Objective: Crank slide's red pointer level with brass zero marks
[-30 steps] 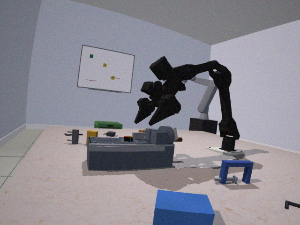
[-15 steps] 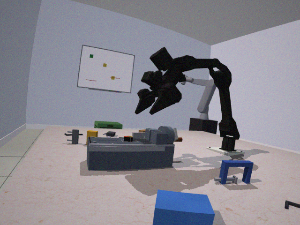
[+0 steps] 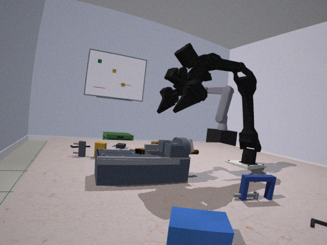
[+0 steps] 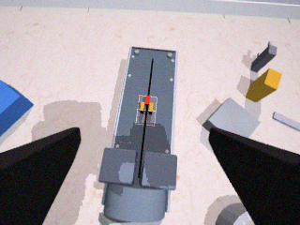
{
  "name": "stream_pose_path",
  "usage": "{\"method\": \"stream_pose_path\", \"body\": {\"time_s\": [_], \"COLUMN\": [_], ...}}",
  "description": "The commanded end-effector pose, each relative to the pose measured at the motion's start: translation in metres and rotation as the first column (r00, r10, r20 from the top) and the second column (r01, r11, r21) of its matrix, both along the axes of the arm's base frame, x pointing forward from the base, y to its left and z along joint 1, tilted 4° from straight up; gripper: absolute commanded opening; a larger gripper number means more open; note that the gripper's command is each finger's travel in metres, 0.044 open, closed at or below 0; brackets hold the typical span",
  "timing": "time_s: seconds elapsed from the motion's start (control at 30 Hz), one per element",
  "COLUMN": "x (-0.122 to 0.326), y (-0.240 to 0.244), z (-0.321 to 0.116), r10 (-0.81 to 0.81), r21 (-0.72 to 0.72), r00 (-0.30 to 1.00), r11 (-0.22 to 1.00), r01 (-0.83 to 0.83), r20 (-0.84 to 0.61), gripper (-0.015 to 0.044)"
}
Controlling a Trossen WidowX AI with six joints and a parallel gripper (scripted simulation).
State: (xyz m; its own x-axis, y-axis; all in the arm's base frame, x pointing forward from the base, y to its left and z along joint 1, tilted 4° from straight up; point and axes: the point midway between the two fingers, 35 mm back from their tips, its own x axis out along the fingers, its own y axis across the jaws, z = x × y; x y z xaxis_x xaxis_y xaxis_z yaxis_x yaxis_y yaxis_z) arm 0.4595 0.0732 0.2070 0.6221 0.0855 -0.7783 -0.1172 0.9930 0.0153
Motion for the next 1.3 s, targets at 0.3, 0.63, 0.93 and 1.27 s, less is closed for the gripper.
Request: {"method": "stream_pose_path", "body": {"time_s": [0.3, 0.63, 0.93, 1.27], "x": [-0.055, -0.1, -0.098, -0.101], "y": [-0.005, -0.014, -0.014, -0.017], "z": [0.005, -0.003, -0.029, -0.069], "r10": [-0.063, -0.112, -0.113, -0.114], "r21": [-0.031, -0.052, -0.052, -0.053], "r00": [0.997, 0.99, 0.99, 0.989], "r11": [0.997, 0.992, 0.992, 0.991], "r01": [0.065, 0.117, 0.118, 0.119], "r20": [0.05, 0.088, 0.089, 0.09], "gripper": [0.044, 0.044, 0.044, 0.044]}}
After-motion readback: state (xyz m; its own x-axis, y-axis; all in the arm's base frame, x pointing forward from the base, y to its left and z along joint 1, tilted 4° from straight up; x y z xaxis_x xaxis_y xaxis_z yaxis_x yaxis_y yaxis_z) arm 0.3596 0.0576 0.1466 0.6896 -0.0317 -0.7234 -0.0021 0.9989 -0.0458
